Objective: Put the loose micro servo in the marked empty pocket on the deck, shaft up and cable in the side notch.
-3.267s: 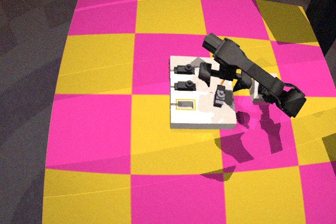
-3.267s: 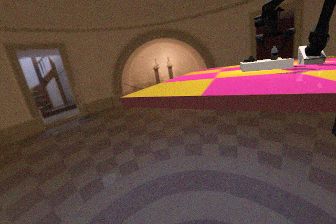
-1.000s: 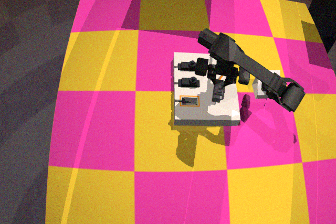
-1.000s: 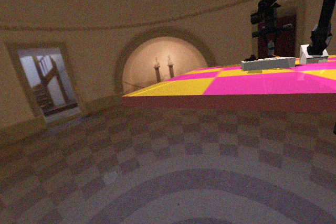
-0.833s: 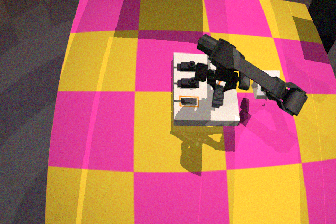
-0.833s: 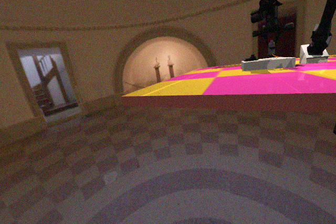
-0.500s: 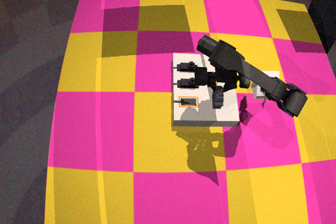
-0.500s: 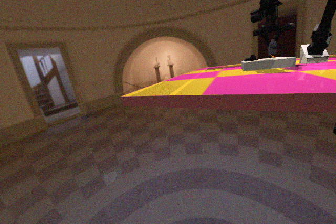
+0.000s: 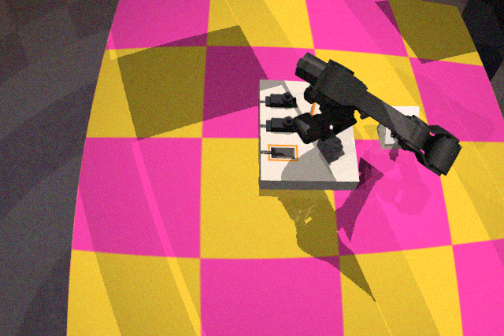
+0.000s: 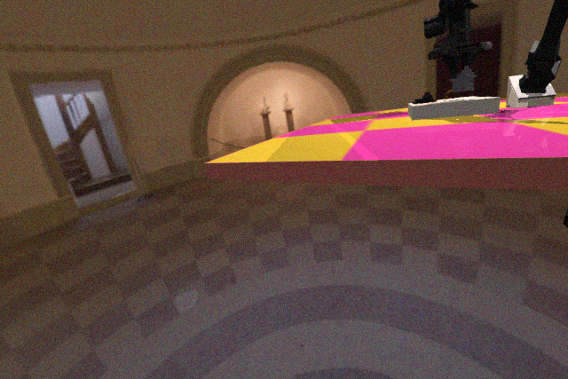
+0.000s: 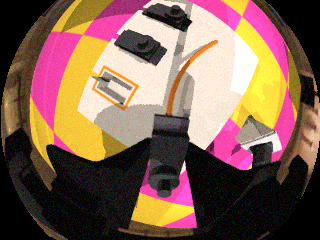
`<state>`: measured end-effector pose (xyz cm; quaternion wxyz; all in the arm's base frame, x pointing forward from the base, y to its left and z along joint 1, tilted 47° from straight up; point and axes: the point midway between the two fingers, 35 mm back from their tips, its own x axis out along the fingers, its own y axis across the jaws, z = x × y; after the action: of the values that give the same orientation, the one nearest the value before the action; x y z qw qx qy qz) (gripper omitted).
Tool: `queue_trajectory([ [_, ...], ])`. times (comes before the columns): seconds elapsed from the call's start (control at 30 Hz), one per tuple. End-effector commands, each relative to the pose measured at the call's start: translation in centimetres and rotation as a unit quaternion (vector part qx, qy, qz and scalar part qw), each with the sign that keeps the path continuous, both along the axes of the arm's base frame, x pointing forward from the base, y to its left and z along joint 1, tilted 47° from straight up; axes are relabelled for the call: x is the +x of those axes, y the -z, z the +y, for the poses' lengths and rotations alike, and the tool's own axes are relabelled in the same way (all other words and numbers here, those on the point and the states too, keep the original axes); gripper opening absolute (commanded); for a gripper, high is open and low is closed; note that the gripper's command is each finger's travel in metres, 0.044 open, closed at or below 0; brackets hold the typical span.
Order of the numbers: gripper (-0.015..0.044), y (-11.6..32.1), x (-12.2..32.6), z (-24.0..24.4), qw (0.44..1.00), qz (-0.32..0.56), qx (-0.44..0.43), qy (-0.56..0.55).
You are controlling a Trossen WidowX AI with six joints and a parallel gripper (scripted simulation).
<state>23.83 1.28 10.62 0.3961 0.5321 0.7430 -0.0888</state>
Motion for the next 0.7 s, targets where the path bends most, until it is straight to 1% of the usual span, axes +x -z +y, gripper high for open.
queue_trajectory([
  [0.0,0.0000,-0.16,0.14,0.01,0.997,-0.053,0.010,-0.046],
  [0.33,0.0000,-0.16,0.14,0.01,0.970,-0.176,0.030,-0.162],
  [0.67,0.0000,-0.16,0.14,0.02,0.914,-0.294,0.049,-0.274],
])
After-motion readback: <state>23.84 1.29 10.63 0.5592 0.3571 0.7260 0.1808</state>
